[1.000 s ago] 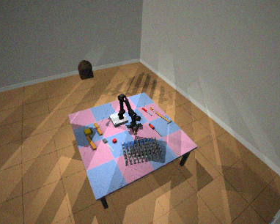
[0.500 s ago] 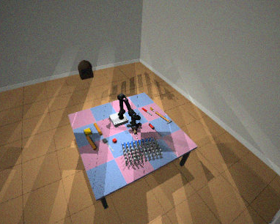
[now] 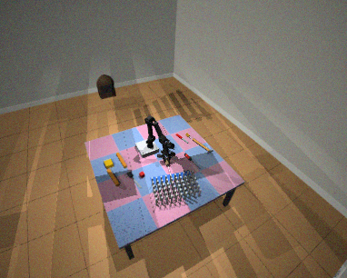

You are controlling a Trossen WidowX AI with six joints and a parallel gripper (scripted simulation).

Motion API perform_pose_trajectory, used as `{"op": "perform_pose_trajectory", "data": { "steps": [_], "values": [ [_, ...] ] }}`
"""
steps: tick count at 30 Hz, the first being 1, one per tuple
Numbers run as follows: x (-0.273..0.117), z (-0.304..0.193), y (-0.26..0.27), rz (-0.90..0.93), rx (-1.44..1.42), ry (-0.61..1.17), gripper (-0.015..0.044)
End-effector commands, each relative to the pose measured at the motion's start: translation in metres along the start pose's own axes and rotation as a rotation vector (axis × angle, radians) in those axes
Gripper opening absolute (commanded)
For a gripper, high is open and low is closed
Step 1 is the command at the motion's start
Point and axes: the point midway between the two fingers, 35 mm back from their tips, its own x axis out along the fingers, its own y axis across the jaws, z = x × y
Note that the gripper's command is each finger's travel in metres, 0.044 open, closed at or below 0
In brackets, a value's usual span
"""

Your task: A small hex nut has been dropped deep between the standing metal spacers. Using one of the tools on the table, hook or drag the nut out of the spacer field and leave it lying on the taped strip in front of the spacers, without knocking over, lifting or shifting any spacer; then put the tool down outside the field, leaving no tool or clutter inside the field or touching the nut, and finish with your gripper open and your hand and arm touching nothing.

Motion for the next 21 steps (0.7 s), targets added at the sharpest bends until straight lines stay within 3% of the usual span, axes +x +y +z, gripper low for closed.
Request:
{"op": "perform_pose_trajectory", "data": {
  "steps": [1, 21],
  "values": [
    [-0.004, -0.006, -0.001, -0.007, 0.008, 0.011, 0.0],
    [-0.028, 0.005, -0.001, -0.008, 0.007, 0.009, 0.0]
  ]
}}
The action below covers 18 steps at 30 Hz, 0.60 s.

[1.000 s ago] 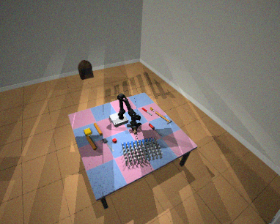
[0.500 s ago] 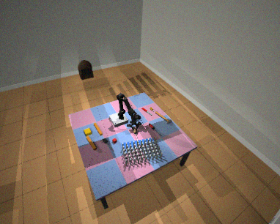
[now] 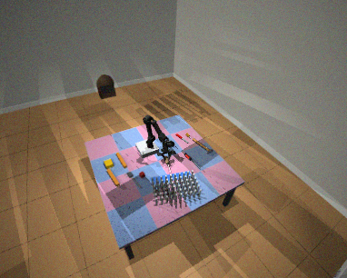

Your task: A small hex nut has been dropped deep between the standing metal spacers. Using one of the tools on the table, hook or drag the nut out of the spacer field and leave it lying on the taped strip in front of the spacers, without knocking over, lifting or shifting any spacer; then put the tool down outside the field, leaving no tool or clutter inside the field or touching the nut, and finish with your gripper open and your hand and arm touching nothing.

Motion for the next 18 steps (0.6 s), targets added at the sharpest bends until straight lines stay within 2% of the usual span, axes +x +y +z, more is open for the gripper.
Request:
{"op": "perform_pose_trajectory", "data": {
  "steps": [1, 8, 18],
  "values": [
    [-0.012, 0.009, 0.001, -0.001, 0.005, 0.009, 0.0],
    [-0.024, 0.018, 0.002, 0.0, 0.006, 0.008, 0.0],
    [-0.053, -0.012, -0.006, -0.001, 0.007, 0.01, 0.0]
  ]
}}
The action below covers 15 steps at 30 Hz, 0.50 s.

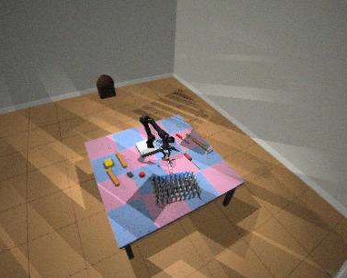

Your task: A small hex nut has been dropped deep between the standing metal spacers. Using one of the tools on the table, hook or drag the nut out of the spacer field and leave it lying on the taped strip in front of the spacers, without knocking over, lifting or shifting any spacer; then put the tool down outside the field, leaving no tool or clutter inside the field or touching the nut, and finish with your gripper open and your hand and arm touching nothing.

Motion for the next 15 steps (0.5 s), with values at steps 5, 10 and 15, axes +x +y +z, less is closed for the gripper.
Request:
{"op": "perform_pose_trajectory", "data": {
  "steps": [5, 10, 15],
  "values": [
    [-0.033, -0.028, -0.003, -0.004, 0.012, 0.016, 0.0],
    [-0.054, -0.042, -0.002, -0.005, 0.011, 0.016, 0.0],
    [-0.076, -0.054, 0.002, -0.005, 0.01, 0.016, 0.0]
  ]
}}
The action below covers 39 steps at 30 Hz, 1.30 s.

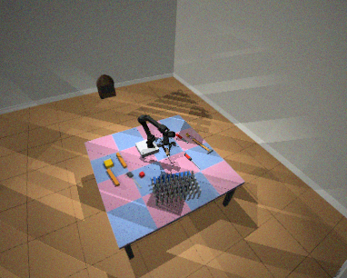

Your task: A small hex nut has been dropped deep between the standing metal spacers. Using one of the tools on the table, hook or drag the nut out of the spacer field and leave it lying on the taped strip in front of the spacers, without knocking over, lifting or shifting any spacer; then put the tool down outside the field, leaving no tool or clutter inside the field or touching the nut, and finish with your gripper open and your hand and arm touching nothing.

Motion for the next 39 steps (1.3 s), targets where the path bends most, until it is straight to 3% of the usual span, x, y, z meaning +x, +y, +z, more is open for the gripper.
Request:
{"op": "perform_pose_trajectory", "data": {
  "steps": [1, 12, 39],
  "values": [
    [-0.021, -0.012, 0.004, -0.005, 0.002, 0.012, 0.0],
    [-0.025, -0.005, -0.036, -0.055, -0.073, 0.0, 0.0],
    [-0.089, 0.057, -0.17, -0.254, -0.343, 0.0, 0.0]
  ]
}}
